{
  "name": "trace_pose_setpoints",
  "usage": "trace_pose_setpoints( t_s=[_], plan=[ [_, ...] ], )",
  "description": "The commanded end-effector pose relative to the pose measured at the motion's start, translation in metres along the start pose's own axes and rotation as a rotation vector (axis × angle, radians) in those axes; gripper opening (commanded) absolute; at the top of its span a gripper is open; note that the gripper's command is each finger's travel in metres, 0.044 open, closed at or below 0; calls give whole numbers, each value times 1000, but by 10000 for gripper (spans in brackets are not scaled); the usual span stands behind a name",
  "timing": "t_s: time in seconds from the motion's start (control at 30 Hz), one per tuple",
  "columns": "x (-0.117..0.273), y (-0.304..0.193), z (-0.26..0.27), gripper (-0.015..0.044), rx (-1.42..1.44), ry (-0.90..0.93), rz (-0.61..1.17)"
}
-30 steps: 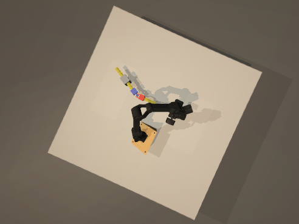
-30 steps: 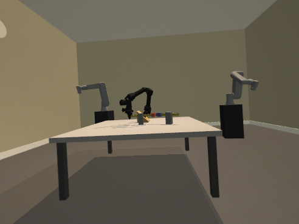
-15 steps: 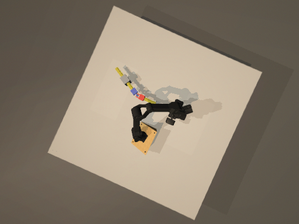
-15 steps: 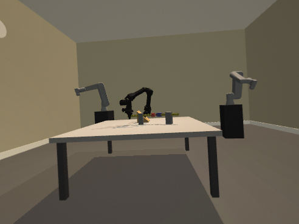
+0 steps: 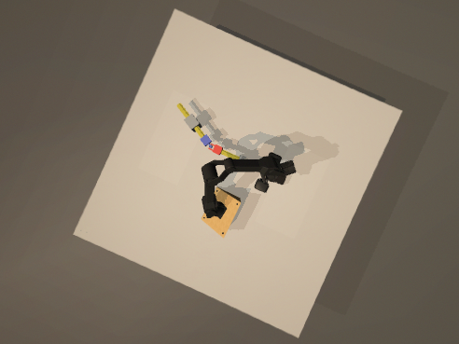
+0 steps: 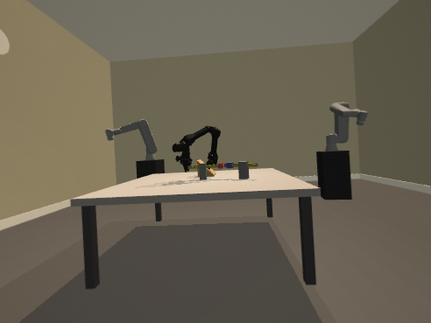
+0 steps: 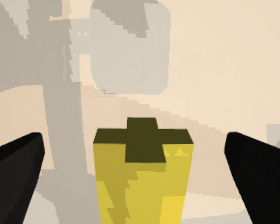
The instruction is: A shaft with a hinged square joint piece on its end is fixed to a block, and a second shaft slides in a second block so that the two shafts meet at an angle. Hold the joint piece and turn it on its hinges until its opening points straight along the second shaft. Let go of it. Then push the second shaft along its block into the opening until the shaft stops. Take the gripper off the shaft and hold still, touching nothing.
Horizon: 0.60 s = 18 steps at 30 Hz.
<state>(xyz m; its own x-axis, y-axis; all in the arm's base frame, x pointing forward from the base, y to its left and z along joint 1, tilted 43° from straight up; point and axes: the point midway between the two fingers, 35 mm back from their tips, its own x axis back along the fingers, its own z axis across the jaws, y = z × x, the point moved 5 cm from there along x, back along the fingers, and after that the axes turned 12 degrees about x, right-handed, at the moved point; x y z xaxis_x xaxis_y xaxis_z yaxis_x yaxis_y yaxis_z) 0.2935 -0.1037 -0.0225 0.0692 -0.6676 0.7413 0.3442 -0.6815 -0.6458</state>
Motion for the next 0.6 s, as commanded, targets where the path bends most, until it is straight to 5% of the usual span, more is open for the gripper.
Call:
trace_pose_setpoints(
  t_s=[0.0,0.57],
  plan=[
    [0,0,0,440,1,-2,2],
    [39,1,-1,440,-4,1,4]
  ],
)
